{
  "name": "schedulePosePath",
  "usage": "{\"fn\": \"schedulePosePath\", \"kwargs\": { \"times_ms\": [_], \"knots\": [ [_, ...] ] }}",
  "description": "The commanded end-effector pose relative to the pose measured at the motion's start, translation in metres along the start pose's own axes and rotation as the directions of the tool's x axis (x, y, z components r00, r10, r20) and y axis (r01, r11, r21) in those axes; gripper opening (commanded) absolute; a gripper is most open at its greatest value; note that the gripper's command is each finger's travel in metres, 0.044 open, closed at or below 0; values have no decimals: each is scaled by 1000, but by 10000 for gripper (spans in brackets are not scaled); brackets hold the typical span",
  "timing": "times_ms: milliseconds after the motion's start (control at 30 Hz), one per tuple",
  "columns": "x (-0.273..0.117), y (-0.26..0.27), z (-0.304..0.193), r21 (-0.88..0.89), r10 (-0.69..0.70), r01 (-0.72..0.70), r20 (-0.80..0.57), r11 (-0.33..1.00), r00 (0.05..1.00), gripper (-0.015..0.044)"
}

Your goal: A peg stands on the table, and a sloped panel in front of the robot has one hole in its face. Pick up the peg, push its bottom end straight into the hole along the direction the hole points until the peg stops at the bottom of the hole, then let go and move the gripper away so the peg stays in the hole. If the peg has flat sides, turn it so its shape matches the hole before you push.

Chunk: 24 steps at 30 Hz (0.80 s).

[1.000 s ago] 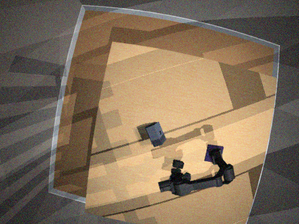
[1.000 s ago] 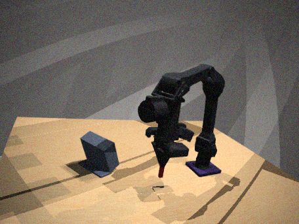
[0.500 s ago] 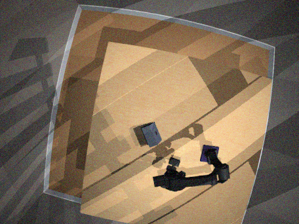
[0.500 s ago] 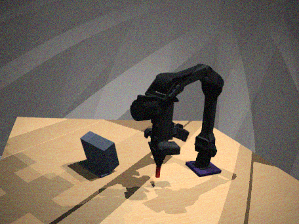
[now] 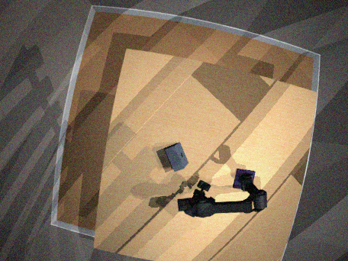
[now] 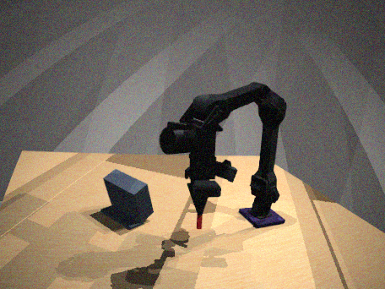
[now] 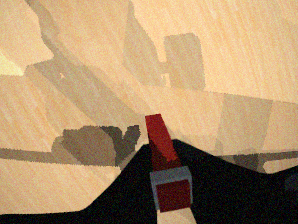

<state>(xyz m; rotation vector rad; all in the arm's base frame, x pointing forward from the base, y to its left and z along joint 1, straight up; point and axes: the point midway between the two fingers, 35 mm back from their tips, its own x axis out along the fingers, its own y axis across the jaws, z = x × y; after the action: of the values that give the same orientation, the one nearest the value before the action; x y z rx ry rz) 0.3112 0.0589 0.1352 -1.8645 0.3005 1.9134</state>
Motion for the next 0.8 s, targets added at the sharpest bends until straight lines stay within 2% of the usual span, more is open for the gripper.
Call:
{"fn": "schedulePosePath", "kwargs": {
  "times_ms": [0,767],
  "knots": [
    [2,3,-2,42,-17,16,11,999,1000,0],
    [4,22,-17,241,-107,96,32,966,994,0]
  ]
}}
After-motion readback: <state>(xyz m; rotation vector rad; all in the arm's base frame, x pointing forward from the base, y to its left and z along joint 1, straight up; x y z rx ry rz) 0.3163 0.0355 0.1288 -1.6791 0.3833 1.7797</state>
